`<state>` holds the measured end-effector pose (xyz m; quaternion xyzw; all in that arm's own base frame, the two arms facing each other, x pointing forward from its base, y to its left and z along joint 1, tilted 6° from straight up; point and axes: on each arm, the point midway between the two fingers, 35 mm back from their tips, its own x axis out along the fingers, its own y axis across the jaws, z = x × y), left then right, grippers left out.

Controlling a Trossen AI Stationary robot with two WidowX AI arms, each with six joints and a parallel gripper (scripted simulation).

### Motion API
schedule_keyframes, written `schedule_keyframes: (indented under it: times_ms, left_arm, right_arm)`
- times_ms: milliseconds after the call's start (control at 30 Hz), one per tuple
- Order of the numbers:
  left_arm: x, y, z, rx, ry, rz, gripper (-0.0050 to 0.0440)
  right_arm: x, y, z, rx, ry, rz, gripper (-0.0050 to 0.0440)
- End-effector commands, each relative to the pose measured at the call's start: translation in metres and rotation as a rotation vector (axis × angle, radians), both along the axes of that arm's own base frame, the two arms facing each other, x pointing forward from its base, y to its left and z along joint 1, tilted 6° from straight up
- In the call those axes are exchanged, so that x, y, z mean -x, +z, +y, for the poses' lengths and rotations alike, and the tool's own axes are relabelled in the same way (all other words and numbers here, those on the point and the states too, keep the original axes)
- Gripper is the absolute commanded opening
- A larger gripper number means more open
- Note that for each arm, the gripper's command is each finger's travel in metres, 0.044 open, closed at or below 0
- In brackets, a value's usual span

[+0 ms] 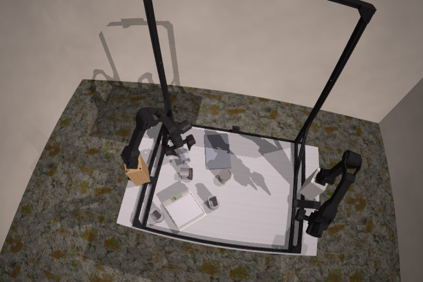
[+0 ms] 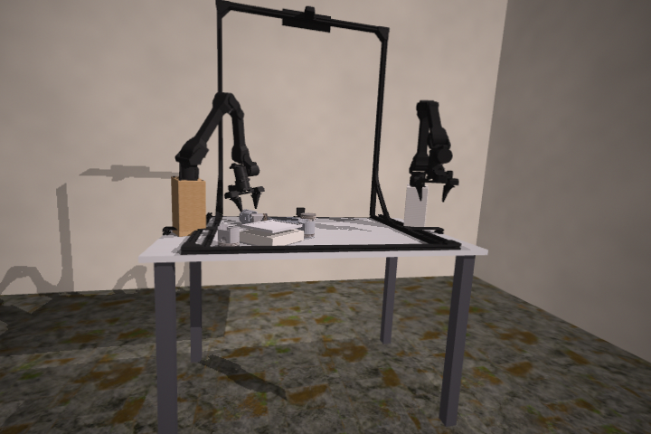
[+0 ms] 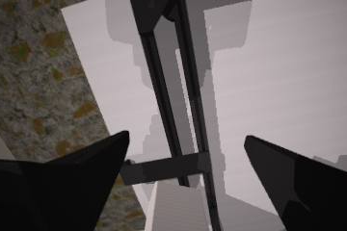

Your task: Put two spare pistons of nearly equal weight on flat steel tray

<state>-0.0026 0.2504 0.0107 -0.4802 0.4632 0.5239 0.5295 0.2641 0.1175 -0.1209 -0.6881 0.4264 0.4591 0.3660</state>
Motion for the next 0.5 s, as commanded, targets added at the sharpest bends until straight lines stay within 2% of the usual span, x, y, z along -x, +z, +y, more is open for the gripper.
schedule_keyframes:
  times_ms: [0, 467]
  left_arm:
    - [0.0, 0.0, 0.0, 0.0, -0.002, -0.002, 0.044]
    - [0.0, 0.0, 0.0, 0.0, -0.002, -0.002, 0.044]
  right_arm:
    - [0.002, 0.007, 0.001, 0.002, -0.002, -0.003, 0.0378]
    - [0.006, 0.025, 0.006, 0.002, -0.002, -0.003, 0.0378]
